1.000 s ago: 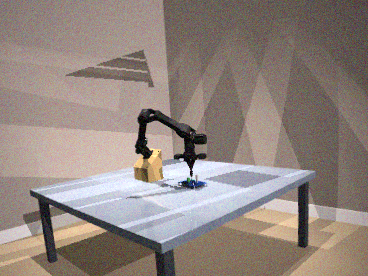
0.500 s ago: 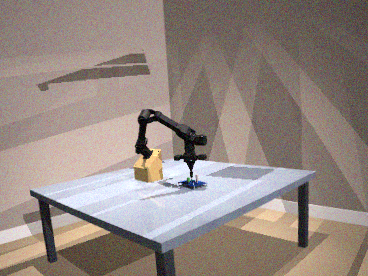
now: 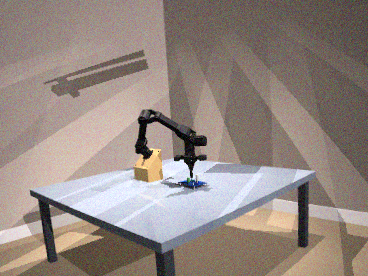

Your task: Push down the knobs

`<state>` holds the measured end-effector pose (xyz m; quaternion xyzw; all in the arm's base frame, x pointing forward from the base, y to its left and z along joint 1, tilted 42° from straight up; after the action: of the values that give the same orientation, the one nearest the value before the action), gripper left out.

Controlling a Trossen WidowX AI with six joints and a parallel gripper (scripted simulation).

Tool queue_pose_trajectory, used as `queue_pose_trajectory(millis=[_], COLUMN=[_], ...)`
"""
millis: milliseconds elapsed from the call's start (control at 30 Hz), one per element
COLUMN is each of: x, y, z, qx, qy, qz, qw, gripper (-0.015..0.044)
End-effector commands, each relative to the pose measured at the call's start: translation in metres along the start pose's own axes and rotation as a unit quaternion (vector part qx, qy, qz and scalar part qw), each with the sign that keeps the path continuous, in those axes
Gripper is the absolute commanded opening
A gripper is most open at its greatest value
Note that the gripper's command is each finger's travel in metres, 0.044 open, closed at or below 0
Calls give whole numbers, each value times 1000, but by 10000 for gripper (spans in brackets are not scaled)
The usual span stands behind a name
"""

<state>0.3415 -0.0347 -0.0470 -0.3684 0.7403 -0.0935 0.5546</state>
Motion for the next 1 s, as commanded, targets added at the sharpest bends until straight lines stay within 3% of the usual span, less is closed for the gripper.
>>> queue_pose_trajectory(millis=[0, 967], x=[4, 7], y=[-2, -2], z=[0, 0], qx=[2, 2], qy=[1, 1], qz=[-2, -2], qw=[1000, 1000], gripper=[0, 0])
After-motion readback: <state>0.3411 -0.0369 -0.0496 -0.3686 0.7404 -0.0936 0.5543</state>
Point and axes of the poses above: the point midway between the two fingers, 35 mm back from their tips, its own x axis out along the fingers, its own z axis across the jaws, y = z × x, the point moved 4 cm from there along -x, back along the fingers, and after that the axes turned 4 degrees about -x, right-handed, at the moved point
